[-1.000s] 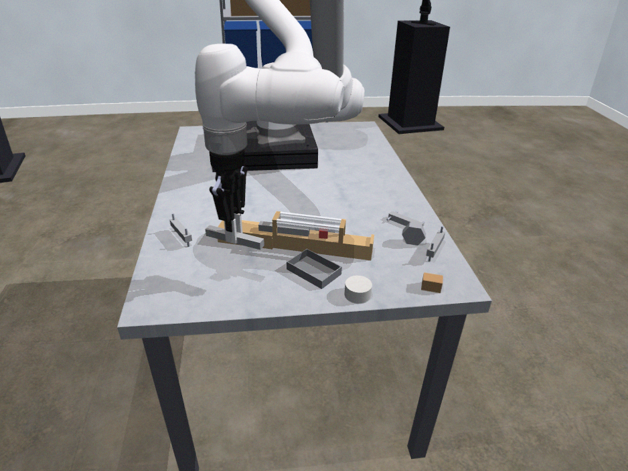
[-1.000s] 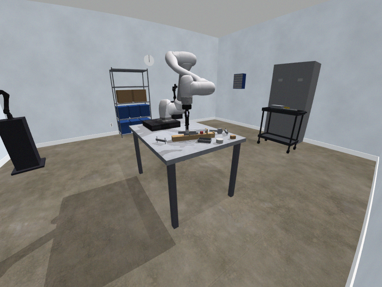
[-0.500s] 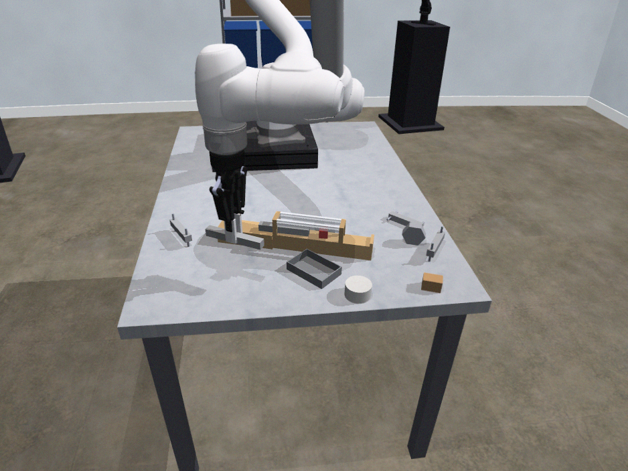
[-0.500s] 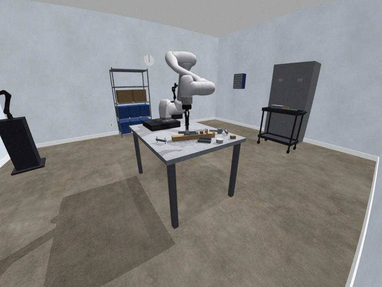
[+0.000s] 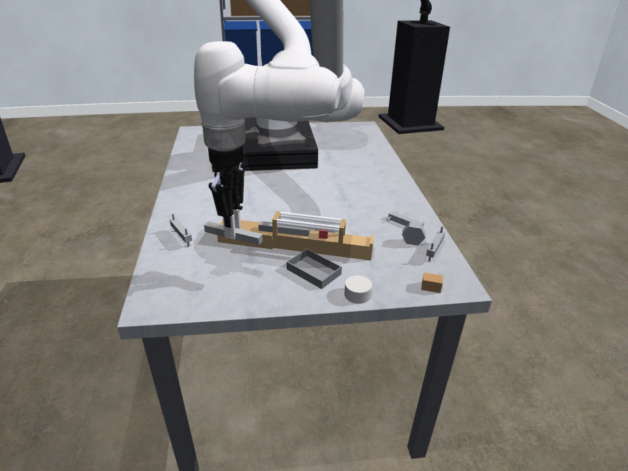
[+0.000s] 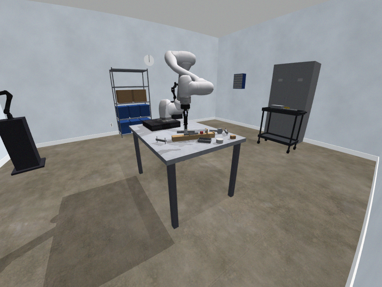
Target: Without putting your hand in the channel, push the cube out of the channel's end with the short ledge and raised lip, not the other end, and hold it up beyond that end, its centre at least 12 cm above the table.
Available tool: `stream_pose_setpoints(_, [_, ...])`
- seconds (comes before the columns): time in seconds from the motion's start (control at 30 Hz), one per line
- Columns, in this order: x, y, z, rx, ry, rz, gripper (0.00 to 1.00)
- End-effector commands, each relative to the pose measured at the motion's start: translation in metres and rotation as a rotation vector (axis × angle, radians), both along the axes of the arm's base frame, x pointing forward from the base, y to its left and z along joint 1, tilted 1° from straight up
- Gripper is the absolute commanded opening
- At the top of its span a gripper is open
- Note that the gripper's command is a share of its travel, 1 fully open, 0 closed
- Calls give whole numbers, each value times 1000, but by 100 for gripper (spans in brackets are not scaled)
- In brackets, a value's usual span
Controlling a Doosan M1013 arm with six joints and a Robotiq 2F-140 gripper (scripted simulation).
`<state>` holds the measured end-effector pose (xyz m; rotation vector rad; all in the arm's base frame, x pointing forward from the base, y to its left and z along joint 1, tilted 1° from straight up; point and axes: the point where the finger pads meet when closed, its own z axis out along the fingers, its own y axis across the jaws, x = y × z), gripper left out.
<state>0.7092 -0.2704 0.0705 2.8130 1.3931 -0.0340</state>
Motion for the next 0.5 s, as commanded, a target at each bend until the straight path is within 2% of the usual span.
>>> stream_pose_setpoints(0.0, [-70,2,3,2,0,96,0])
stream_pose_setpoints(0.13, [-136,10,1,3,1,170,0])
stream_pose_setpoints(0.2, [-136,10,1,3,1,170,0])
stream_pose_setpoints(0.23, [-166,13,1,3,1,170,0])
stream_pose_setpoints(0.3, [-166,13,-4,3,1,170,0])
stream_pose_setpoints(0.47, [-167,12,-35,3,1,170,0])
